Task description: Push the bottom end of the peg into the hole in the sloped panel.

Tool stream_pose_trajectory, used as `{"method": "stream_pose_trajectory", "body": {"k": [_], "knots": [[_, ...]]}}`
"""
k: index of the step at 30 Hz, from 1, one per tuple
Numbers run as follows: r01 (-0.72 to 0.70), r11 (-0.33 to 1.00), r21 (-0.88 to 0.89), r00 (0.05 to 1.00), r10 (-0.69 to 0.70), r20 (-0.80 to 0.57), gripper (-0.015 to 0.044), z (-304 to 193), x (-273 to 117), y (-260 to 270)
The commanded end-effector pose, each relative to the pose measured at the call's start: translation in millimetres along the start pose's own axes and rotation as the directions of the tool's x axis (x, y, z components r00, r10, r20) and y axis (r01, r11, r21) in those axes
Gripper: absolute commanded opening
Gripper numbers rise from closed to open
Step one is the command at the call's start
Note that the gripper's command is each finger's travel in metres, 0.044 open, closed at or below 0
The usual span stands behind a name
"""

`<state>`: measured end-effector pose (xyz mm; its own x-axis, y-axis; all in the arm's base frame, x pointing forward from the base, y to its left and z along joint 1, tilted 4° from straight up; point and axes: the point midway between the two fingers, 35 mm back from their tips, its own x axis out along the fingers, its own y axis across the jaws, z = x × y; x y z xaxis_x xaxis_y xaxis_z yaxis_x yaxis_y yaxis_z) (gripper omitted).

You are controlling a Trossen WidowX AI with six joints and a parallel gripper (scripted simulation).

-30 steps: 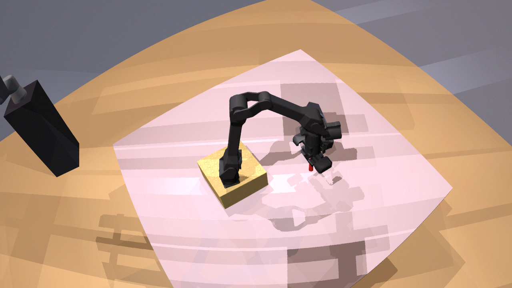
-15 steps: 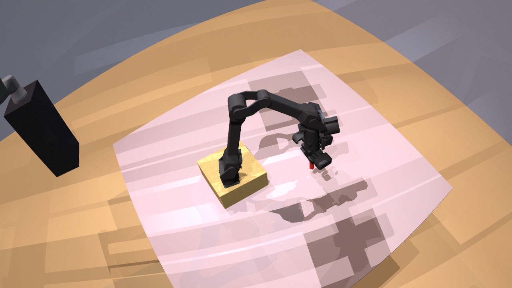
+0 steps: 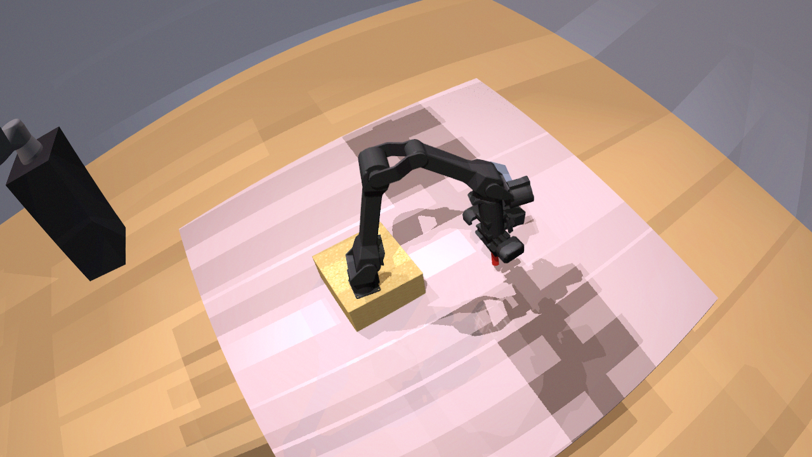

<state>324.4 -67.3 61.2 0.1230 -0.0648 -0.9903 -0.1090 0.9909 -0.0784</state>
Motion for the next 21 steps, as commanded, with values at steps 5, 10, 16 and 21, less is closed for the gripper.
{"method": "stream_pose_trajectory", "body": {"k": [5, 10, 16, 21], "knots": [[0.035, 0.999, 0.004, 0.999, -0.035, 0.014, 0.0, 3, 2, 8], [0.054, 0.999, 0.006, 0.998, -0.054, 0.025, 0.0, 6, 3, 13], [0.076, 0.997, 0.01, 0.996, -0.077, 0.04, 0.0, 9, 4, 19], [0.094, 0.995, 0.013, 0.994, -0.095, 0.054, 0.0, 11, 5, 24]]}}
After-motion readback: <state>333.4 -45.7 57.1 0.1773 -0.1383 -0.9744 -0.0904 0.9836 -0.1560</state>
